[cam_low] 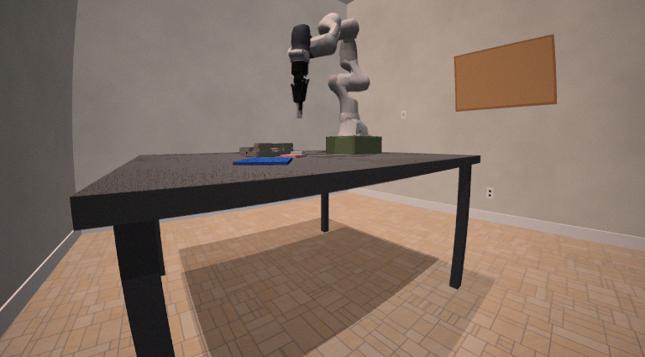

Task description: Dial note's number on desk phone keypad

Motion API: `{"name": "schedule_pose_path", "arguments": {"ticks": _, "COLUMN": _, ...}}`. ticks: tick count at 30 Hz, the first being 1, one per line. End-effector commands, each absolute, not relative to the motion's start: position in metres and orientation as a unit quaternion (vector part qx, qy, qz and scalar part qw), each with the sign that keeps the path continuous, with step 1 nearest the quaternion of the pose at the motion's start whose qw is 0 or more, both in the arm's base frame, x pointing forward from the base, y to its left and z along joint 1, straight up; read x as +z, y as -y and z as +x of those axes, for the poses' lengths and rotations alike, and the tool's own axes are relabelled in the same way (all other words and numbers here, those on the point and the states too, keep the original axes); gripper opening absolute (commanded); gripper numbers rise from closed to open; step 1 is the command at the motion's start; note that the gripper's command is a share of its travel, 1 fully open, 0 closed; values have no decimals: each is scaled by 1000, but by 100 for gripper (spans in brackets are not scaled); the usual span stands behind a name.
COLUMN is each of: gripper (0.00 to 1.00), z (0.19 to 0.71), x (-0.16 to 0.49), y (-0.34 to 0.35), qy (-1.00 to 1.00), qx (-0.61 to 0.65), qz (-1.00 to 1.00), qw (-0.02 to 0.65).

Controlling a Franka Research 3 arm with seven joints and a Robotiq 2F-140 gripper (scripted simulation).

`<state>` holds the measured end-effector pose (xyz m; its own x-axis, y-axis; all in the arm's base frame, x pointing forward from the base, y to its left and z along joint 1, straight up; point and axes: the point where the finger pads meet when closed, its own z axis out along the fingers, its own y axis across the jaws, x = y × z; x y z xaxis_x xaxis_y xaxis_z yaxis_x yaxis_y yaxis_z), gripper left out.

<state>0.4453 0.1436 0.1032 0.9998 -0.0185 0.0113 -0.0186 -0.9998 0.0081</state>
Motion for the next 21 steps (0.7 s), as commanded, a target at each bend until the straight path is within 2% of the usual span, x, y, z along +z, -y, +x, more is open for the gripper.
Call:
{"name": "schedule_pose_path", "arguments": {"ticks": 1, "gripper": 0, "z": 464, "x": 102, "y": -146, "qy": -13, "qx": 0, "qz": 1000, "qw": 0}}
{"name": "schedule_pose_path", "arguments": {"ticks": 21, "gripper": 0, "z": 551, "x": 102, "y": -148, "qy": -13, "qx": 0, "qz": 1000, "qw": 0}}
